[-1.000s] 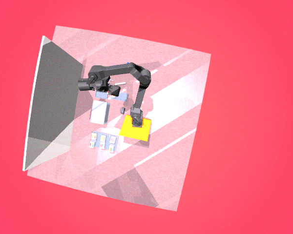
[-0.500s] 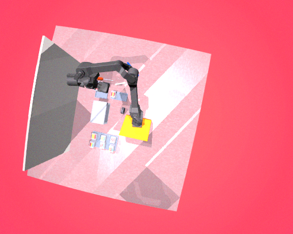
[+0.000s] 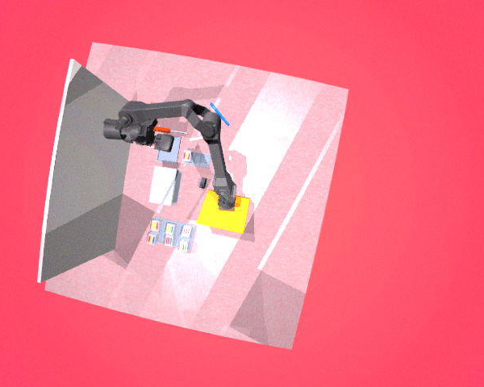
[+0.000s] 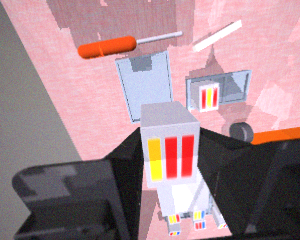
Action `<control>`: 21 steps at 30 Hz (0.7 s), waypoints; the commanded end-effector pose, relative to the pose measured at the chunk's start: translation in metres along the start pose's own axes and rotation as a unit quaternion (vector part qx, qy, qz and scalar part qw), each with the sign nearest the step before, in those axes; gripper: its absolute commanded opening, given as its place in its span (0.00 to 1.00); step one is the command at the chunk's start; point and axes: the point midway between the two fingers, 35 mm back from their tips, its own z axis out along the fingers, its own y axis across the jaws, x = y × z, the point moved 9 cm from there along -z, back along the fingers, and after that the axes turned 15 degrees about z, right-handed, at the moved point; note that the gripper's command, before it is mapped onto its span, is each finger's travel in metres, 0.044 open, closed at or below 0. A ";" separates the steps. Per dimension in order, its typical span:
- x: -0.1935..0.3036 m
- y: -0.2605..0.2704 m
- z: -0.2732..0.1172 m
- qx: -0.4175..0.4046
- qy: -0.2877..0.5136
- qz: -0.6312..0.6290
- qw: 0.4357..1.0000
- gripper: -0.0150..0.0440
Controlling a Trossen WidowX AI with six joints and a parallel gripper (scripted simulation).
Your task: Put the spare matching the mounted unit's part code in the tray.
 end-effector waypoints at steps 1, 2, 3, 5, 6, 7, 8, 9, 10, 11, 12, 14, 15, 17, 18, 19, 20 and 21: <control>-0.001 0.003 0.000 -0.005 -0.001 0.000 1.000 0.25; -0.001 0.003 0.001 -0.005 0.000 0.001 1.000 0.25; -0.001 0.004 0.002 -0.005 0.000 0.001 1.000 0.25; 0.000 0.004 0.004 -0.005 0.000 0.001 1.000 0.25; 0.000 0.004 0.005 -0.005 0.000 0.001 1.000 0.25; 0.000 0.004 0.006 -0.005 0.000 0.001 1.000 0.25; 0.000 0.005 0.007 -0.005 0.000 0.001 1.000 0.25; 0.000 0.005 0.008 -0.004 0.000 0.001 1.000 0.25; 0.000 0.005 0.009 -0.004 0.000 0.001 1.000 0.25; 0.000 0.005 0.010 -0.004 0.001 0.001 1.000 0.25; 0.000 0.005 0.011 -0.004 0.001 0.001 1.000 0.25; 0.001 0.006 0.013 -0.004 0.001 0.001 1.000 0.25; 0.001 0.006 0.014 -0.004 0.001 0.001 1.000 0.25; 0.001 0.006 0.016 -0.004 0.001 0.001 1.000 0.25; 0.001 0.006 0.017 -0.004 0.001 0.001 1.000 0.25; 0.001 0.007 0.018 -0.004 0.001 0.001 1.000 0.25; 0.001 0.007 0.019 -0.004 0.001 0.001 1.000 0.25; 0.001 0.007 0.020 -0.004 0.001 0.001 1.000 0.25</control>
